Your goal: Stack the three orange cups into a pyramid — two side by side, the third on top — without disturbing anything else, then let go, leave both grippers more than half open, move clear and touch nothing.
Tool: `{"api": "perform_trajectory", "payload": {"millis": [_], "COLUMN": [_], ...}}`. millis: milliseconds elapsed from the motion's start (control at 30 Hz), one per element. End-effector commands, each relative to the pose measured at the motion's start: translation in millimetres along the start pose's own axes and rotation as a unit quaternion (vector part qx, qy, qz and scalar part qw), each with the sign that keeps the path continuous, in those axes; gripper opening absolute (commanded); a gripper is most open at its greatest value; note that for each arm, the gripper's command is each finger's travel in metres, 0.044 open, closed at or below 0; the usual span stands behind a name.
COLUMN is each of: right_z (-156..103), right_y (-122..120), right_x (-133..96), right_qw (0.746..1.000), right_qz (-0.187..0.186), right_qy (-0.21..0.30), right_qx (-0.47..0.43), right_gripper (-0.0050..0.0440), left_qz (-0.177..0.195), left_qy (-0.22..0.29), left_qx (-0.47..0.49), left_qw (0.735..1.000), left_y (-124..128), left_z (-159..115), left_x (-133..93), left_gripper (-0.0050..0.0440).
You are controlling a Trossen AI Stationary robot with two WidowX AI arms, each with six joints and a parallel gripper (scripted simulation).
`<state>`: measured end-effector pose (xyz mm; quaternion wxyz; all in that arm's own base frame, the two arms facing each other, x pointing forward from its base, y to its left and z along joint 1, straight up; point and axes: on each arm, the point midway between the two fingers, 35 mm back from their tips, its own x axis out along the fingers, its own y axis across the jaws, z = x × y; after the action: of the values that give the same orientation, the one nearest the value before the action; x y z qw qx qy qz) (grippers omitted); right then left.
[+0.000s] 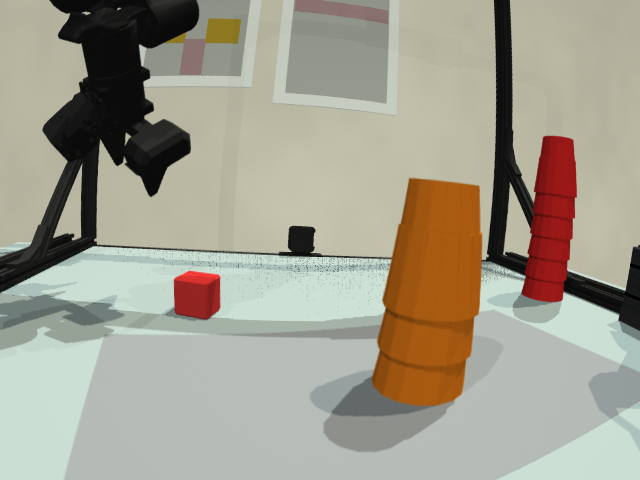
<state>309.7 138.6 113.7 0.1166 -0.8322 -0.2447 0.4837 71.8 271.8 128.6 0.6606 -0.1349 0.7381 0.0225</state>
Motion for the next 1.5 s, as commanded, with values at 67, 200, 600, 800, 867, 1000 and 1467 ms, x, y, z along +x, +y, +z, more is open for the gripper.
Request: {"api": "perform_trajectory", "payload": {"millis": [67, 200, 600, 800, 867, 1000, 1467], "right_z": [0.0, 0.0, -0.1, -4.5, -8.1, -18.5, -46.6], "right_y": [0.0, 0.0, 0.0, -0.3, -0.6, -1.7, -7.7], "right_x": [0.0, 0.0, -0.1, -6.9, -12.8, -31.7, -116.2], "right_qw": [1.0, 1.0, 1.0, 0.999, 0.998, 0.988, 0.87], "right_qz": [0.0, 0.0, 0.0, 0.004, 0.007, 0.012, -0.027], "right_qy": [0.0, 0.0, 0.0, 0.012, 0.023, 0.057, 0.198], "right_qx": [0.0, 0.0, 0.001, 0.032, 0.059, 0.143, 0.451], "right_gripper": [0.04, 0.04, 0.0352, 0.0208, 0.016, 0.0064, 0.0], "left_qz": [0.0, 0.0, 0.0, 0.007, 0.012, 0.029, 0.084], "left_qy": [0.0, 0.0, 0.0, -0.002, -0.003, -0.01, -0.054], "left_qx": [0.0, 0.0, 0.0, 0.0, -0.001, -0.001, -0.002], "left_qw": [1.0, 1.0, 1.0, 1.0, 1.0, 1.0, 0.995], "left_y": [0.0, 0.0, 0.0, -0.8, -1.7, -5.4, -37.9], "left_z": [0.0, 0.0, 0.1, 7.7, 14.2, 34.5, 117.7], "left_x": [0.0, 0.0, 0.0, 0.3, 0.6, 1.4, 4.8], "left_gripper": [0.04, 0.04, 0.044, 0.044, 0.044, 0.044, 0.044]}}
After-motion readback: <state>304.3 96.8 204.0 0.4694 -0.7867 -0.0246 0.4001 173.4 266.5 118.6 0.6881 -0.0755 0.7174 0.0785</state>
